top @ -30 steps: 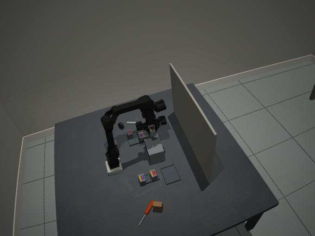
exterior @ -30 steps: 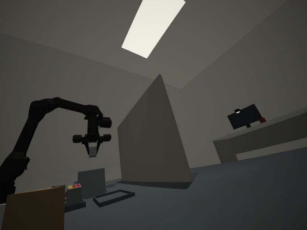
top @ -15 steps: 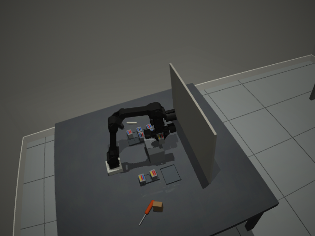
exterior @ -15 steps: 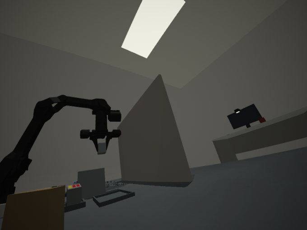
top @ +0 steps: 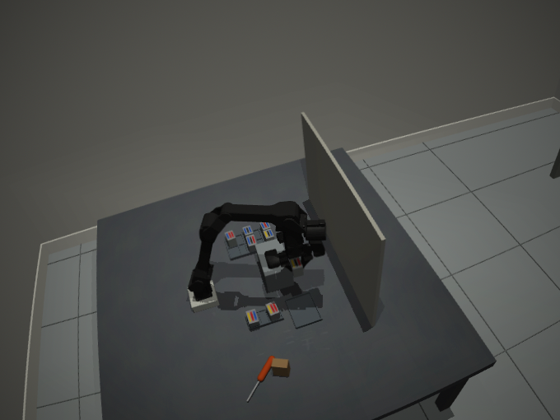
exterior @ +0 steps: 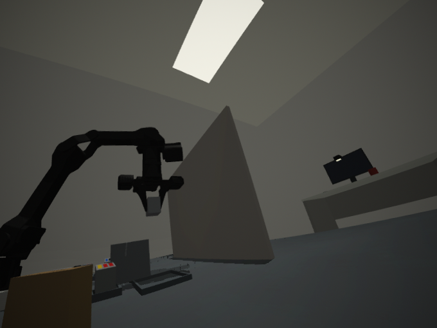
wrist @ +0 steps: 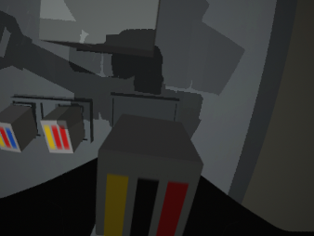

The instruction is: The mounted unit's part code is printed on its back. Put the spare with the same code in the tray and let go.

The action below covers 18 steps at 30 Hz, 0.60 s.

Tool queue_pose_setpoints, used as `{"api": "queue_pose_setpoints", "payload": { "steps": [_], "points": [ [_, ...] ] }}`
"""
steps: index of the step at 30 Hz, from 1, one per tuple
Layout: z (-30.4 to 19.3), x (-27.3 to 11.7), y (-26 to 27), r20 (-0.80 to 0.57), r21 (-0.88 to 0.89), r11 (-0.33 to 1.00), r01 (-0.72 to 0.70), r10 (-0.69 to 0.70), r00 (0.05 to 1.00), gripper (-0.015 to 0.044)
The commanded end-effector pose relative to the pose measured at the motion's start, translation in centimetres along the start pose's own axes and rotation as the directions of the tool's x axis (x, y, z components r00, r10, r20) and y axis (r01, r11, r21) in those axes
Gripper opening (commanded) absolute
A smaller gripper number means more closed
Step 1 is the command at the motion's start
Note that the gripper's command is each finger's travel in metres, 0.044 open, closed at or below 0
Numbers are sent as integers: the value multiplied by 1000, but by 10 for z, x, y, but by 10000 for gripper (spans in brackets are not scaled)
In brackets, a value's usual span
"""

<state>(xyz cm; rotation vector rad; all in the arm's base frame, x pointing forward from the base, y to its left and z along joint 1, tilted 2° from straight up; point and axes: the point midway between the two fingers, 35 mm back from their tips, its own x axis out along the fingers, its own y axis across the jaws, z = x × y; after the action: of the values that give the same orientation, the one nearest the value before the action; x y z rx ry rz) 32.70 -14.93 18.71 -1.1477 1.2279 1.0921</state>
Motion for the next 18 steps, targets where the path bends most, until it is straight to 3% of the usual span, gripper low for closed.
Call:
{"api": "queue_pose_setpoints", "payload": {
  "steps": [1, 7, 18],
  "points": [
    [-24, 0, 1, 2, -1, 1000, 6, -6, 1000, 0],
    [-55, 2, 5, 1, -6, 1000, 6, -6, 1000, 0],
    [-56, 6, 4, 1, -7, 1000, 6, -6, 1000, 0]
  ]
}}
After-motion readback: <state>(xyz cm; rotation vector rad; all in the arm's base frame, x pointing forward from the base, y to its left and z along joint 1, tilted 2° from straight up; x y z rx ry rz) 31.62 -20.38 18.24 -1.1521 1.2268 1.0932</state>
